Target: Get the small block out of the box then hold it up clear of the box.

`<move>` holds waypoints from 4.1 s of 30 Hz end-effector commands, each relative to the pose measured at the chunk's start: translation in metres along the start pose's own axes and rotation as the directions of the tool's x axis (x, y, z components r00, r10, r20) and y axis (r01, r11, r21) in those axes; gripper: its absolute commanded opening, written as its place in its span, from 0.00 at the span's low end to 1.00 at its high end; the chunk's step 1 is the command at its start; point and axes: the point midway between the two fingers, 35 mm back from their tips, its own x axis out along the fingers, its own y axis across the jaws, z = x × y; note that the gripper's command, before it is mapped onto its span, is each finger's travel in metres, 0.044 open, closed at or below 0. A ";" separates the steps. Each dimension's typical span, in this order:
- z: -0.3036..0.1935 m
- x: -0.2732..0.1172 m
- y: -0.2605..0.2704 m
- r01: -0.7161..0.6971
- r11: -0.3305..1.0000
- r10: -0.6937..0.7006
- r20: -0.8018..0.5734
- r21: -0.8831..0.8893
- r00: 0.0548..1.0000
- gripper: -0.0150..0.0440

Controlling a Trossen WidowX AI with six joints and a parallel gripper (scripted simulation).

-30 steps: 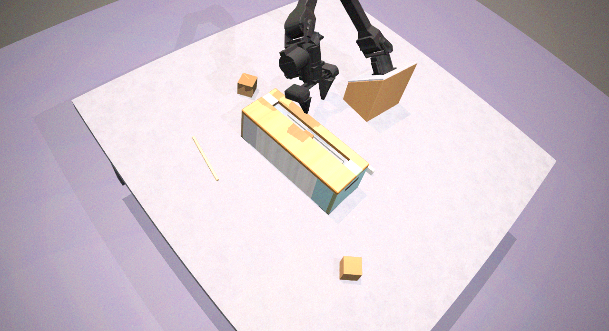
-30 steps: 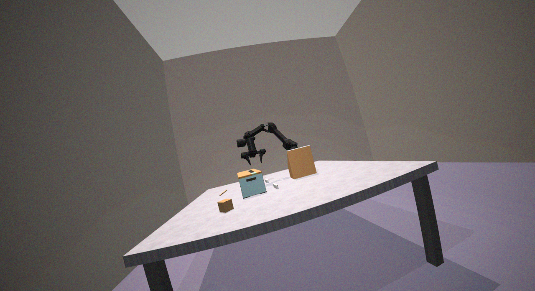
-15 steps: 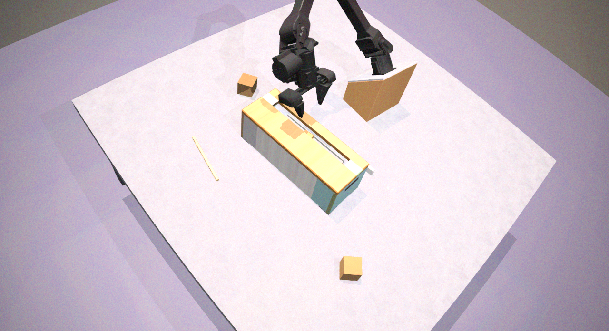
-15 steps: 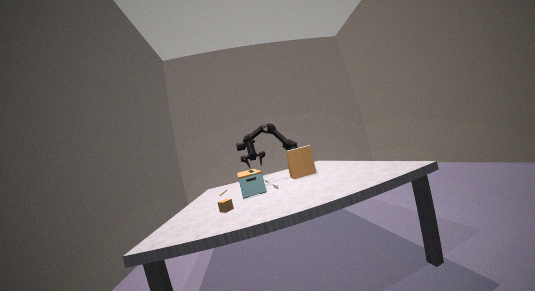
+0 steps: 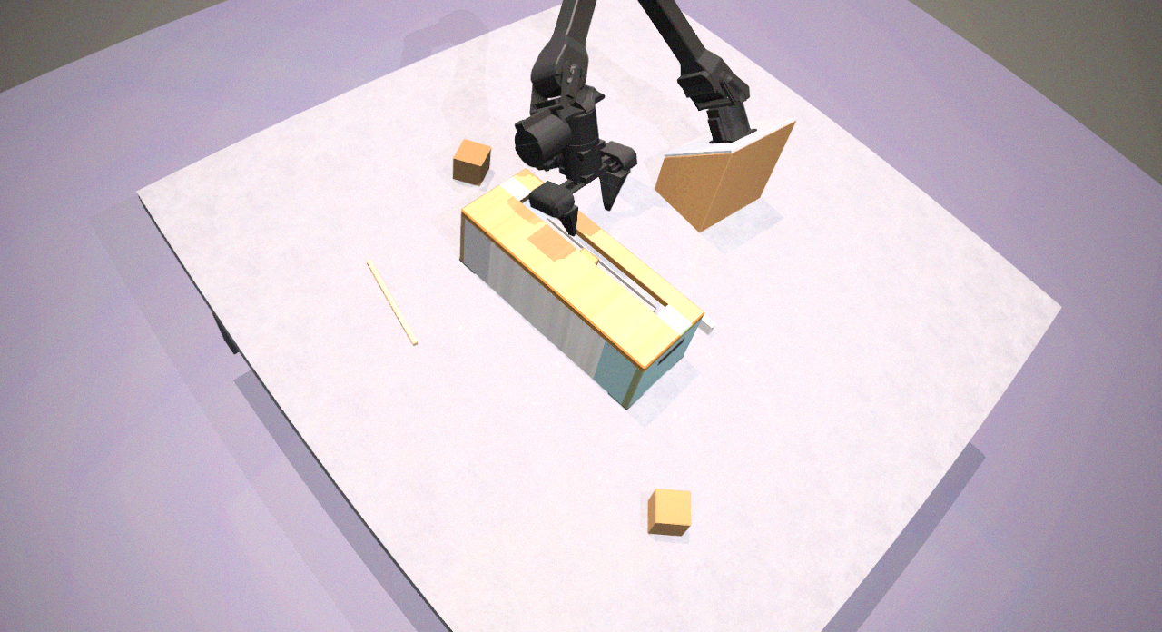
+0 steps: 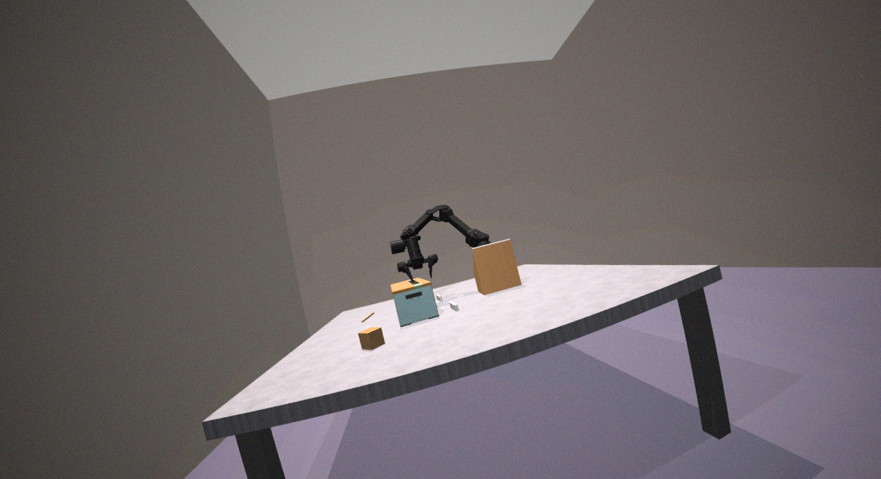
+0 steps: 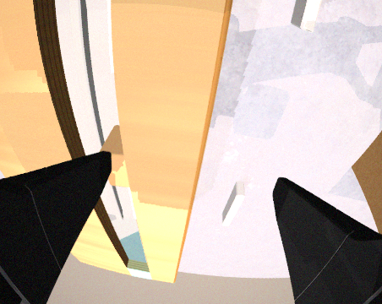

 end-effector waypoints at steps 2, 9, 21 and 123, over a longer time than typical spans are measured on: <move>0.003 0.007 -0.001 0.002 1.000 -0.002 0.004 -0.008 1.000 0.93; 0.007 0.018 -0.002 0.002 1.000 -0.002 0.004 -0.008 1.000 0.93; 0.015 0.036 -0.004 0.003 1.000 -0.003 0.006 -0.008 1.000 0.93; -0.115 0.080 -0.004 0.000 1.000 0.000 -0.005 0.001 1.000 0.93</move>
